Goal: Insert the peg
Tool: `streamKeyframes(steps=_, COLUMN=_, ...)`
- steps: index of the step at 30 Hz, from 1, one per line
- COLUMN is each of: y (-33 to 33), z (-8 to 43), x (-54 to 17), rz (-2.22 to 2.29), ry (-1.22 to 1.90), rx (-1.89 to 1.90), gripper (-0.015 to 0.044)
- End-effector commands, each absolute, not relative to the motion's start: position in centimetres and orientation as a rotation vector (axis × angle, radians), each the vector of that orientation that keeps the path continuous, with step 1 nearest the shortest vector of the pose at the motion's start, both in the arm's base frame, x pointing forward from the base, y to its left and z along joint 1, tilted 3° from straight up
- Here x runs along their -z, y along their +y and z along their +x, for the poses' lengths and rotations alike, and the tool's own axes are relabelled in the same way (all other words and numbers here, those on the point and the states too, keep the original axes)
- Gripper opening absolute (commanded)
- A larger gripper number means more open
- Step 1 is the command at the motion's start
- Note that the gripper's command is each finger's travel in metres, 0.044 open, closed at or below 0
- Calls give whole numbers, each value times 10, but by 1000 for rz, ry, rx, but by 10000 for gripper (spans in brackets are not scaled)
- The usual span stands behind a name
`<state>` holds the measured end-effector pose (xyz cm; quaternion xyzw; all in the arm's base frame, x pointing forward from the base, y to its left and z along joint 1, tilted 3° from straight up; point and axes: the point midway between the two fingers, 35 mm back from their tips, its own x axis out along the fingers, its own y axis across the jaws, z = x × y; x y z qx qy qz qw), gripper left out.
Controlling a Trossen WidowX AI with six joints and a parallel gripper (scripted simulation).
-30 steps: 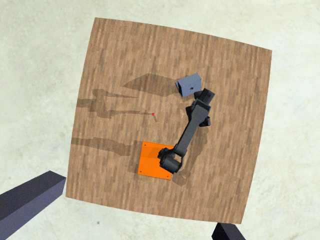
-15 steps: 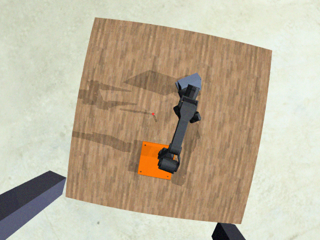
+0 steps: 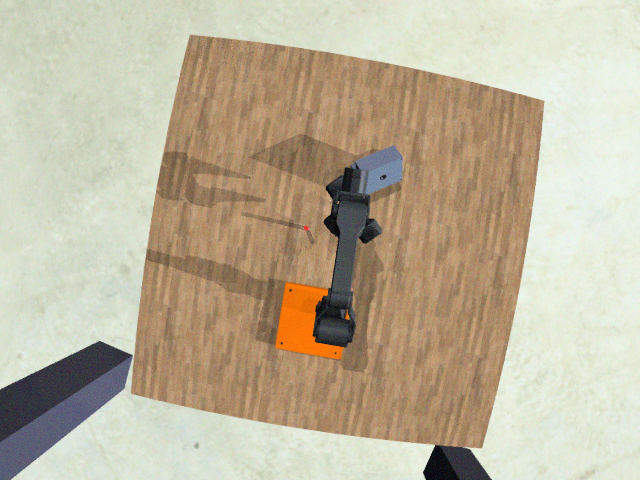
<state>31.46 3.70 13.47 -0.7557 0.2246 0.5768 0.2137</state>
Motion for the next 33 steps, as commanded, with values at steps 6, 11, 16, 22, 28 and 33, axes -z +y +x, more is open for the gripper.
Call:
streamKeyframes(steps=6, y=77, z=292, x=-130, rz=-2120, ry=468, rx=-1743, gripper=440)
streamKeyframes(steps=11, y=95, z=279, x=-128, rz=-2127, ry=390, rx=-1812, gripper=440)
streamKeyframes(steps=16, y=113, z=265, x=-126, rz=-2131, ry=315, rx=-1881, gripper=440)
streamKeyframes(steps=22, y=131, z=246, x=-124, rz=-2130, ry=232, rx=-1957, gripper=440)
streamKeyframes(steps=28, y=148, z=227, x=-122, rz=-2129, ry=148, rx=-2034, gripper=440)
streamKeyframes(steps=33, y=154, z=218, x=-122, rz=-2129, ry=113, rx=-2066, gripper=440)
